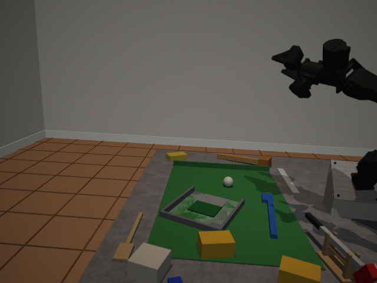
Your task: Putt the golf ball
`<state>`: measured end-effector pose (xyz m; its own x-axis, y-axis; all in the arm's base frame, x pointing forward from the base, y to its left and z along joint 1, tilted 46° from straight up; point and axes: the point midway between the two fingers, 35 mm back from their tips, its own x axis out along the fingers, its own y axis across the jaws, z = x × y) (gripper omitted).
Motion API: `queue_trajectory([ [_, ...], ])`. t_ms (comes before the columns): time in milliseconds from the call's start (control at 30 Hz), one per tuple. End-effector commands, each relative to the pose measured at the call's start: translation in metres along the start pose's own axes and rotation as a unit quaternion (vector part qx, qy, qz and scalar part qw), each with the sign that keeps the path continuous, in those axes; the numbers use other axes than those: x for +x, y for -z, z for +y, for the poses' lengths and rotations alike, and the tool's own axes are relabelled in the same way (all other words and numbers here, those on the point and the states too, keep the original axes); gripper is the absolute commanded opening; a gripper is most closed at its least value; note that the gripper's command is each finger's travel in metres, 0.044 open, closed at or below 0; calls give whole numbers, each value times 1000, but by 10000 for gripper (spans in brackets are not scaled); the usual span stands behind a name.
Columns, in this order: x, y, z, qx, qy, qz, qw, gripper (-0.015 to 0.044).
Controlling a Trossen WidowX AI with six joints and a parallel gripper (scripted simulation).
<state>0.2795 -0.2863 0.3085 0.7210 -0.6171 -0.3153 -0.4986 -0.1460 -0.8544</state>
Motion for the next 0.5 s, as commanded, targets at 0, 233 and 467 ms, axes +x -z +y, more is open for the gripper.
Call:
queue_trajectory([
  [0,3,-76,17,10,-34,-144,989,440],
  [233,-27,-186,43,29,-99,-357,928,440],
  [467,-94,-273,69,56,-189,-543,816,440],
])
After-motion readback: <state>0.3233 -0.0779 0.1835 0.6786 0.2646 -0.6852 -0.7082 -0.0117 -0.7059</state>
